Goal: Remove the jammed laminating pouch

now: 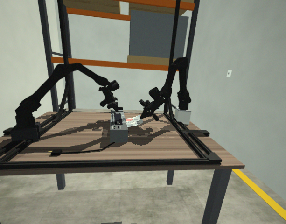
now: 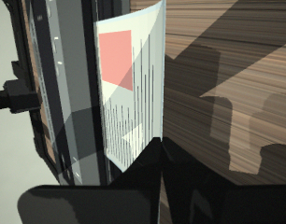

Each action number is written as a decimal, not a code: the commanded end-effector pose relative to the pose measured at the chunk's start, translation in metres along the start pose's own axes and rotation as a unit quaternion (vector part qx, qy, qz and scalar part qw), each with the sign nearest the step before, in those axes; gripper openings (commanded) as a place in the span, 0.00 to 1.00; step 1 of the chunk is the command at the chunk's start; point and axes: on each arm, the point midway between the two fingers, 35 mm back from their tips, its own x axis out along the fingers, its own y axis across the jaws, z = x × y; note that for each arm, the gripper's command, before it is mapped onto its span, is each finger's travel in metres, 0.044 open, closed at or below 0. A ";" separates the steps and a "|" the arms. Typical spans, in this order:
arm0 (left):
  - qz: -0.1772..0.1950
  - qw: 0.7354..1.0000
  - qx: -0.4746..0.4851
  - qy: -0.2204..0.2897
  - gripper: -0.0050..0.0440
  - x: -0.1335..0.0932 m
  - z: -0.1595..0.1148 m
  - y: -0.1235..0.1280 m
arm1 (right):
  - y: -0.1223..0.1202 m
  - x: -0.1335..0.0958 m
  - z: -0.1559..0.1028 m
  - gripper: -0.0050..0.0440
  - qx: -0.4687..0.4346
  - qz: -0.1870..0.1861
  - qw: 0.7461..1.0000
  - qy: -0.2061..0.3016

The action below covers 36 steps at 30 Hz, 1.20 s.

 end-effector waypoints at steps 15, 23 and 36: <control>0.004 1.000 0.003 0.003 0.00 -0.025 -0.001 0.002 | 0.001 0.004 0.001 0.00 -0.002 0.001 1.000 -0.004; 0.006 1.000 0.003 0.003 0.00 -0.039 -0.001 0.005 | 0.001 0.004 0.001 0.00 -0.002 0.001 1.000 -0.004; 0.003 1.000 0.003 0.003 0.00 -0.045 -0.001 0.002 | 0.001 0.004 0.001 0.00 -0.002 0.001 1.000 -0.004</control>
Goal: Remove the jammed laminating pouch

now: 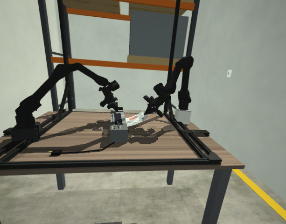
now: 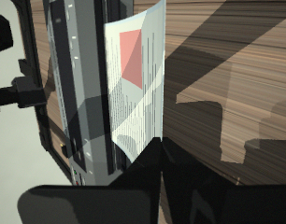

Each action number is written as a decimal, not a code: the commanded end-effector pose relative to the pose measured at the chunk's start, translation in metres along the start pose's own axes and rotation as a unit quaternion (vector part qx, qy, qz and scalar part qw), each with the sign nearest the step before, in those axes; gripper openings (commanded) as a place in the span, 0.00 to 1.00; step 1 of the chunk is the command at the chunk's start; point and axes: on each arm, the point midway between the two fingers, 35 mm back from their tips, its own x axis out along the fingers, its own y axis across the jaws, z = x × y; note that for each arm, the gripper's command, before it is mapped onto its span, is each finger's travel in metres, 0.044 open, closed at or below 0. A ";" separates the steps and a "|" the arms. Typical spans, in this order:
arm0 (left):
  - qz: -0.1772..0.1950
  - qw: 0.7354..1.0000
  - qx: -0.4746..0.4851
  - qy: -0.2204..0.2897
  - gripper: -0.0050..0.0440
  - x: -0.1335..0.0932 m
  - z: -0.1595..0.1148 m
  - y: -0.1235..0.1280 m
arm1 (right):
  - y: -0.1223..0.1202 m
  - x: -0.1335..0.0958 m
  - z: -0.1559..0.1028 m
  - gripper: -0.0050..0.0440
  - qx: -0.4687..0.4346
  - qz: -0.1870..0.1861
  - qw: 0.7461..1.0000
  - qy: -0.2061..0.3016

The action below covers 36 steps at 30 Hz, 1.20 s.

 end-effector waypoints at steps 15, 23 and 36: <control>0.003 1.000 0.003 0.001 0.00 -0.024 0.000 0.001 | 0.001 0.003 0.001 0.00 -0.002 0.002 1.000 -0.004; 0.003 1.000 0.003 0.001 0.00 -0.044 0.000 0.001 | 0.001 0.003 0.001 0.00 -0.002 0.002 1.000 -0.004; 0.003 1.000 0.003 0.001 0.00 -0.044 0.000 0.001 | 0.001 0.003 0.001 0.00 -0.002 0.002 1.000 -0.004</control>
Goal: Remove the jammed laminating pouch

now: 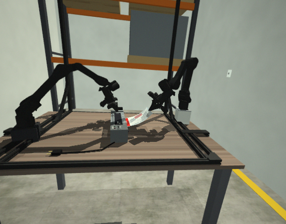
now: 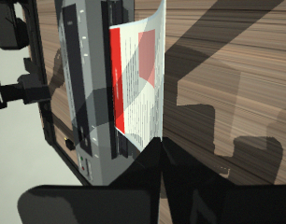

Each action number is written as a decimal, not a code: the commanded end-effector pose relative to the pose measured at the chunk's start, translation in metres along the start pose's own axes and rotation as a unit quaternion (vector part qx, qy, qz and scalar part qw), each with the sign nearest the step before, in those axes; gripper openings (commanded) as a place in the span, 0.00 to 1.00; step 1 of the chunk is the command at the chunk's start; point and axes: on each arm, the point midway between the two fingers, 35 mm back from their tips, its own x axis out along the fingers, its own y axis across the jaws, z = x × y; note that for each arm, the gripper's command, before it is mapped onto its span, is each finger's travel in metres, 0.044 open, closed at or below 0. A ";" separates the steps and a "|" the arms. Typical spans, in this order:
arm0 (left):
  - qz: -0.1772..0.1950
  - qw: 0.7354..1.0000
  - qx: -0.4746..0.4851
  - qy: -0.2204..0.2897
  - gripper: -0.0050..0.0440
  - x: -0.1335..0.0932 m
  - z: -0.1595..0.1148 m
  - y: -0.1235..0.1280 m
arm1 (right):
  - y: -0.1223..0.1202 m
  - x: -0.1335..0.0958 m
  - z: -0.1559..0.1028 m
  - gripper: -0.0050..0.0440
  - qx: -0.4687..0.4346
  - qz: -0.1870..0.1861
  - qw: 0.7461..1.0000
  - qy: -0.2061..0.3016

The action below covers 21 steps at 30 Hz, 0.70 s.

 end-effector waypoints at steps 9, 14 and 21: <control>0.005 1.000 0.004 0.001 0.00 -0.023 0.000 0.002 | 0.001 0.003 0.001 0.00 -0.001 0.001 1.000 -0.004; 0.005 1.000 0.004 0.001 0.00 -0.023 0.000 0.002 | 0.001 0.003 0.001 0.00 -0.001 0.001 1.000 -0.004; 0.004 1.000 0.004 0.001 0.00 -0.043 0.000 0.002 | 0.001 0.003 0.001 0.00 -0.001 0.001 1.000 -0.004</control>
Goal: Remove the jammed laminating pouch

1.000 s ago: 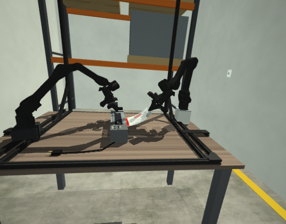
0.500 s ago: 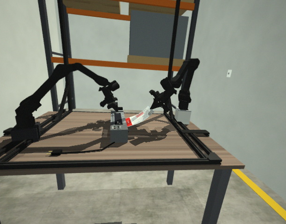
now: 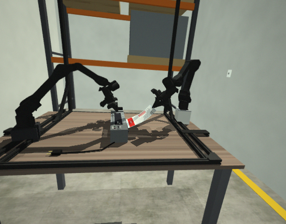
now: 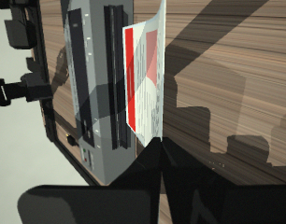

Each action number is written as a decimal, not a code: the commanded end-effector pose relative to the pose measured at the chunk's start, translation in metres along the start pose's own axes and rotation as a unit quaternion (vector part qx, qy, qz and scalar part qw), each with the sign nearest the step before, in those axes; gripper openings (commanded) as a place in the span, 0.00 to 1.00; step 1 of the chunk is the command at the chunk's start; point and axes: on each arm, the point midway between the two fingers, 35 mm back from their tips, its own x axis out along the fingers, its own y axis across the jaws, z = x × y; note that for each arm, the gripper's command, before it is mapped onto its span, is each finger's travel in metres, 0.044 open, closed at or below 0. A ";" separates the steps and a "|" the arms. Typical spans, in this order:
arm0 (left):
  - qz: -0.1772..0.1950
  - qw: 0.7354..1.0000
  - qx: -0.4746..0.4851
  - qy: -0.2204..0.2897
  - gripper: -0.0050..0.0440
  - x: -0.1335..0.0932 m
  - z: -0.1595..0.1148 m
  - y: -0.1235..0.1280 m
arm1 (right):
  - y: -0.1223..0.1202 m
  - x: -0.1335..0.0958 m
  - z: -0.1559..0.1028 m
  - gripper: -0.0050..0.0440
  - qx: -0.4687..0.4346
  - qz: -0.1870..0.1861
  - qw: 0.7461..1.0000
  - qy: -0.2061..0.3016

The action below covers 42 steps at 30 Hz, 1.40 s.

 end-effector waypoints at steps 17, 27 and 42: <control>0.007 1.000 0.005 0.002 0.00 -0.033 0.000 0.003 | 0.001 0.003 0.001 0.00 -0.001 0.001 1.000 -0.004; 0.007 1.000 0.005 0.002 0.00 -0.033 0.000 0.003 | 0.001 0.003 0.001 0.00 -0.001 0.001 1.000 -0.004; 0.001 1.000 0.001 0.000 0.00 -0.030 0.001 -0.001 | 0.000 -0.107 0.048 0.00 0.000 -0.001 1.000 -0.001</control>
